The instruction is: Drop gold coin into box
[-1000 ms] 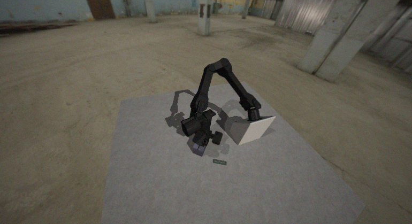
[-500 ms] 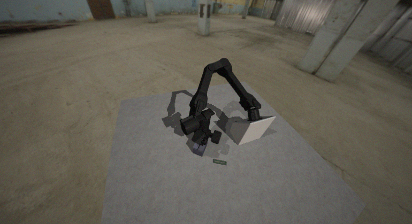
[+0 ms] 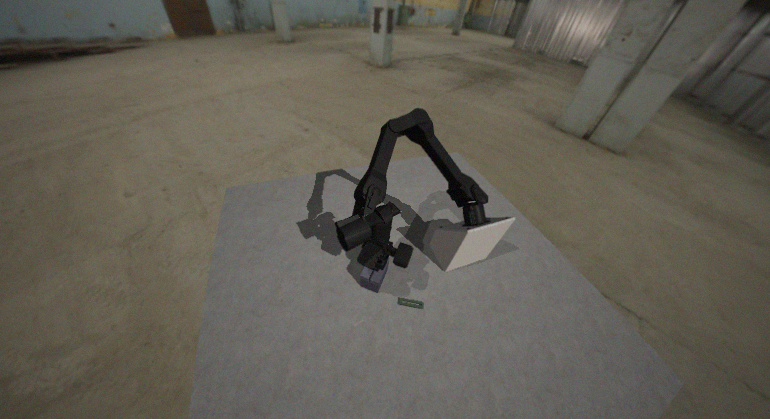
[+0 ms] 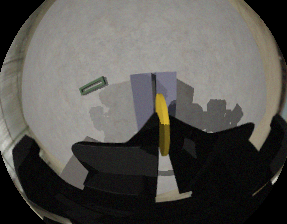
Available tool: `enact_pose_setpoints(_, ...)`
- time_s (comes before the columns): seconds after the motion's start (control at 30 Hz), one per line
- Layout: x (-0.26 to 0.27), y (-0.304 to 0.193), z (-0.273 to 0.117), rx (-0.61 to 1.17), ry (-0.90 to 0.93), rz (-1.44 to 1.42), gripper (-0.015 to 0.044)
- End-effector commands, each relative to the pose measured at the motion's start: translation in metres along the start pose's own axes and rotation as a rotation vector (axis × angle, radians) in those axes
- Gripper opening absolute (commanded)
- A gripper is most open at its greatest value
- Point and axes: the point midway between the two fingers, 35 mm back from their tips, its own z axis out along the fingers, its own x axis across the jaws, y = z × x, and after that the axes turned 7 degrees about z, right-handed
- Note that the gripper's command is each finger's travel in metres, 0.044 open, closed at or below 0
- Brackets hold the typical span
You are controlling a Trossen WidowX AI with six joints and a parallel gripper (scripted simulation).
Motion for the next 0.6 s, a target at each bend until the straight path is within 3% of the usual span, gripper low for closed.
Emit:
enact_pose_setpoints(0.0, -0.0004, -0.0007, 0.0008, 0.002, 0.0, -0.002, 0.0)
enact_pose_setpoints(0.57, 0.0, -0.0019, 0.0045, 0.0, 0.0, -0.004, 0.0)
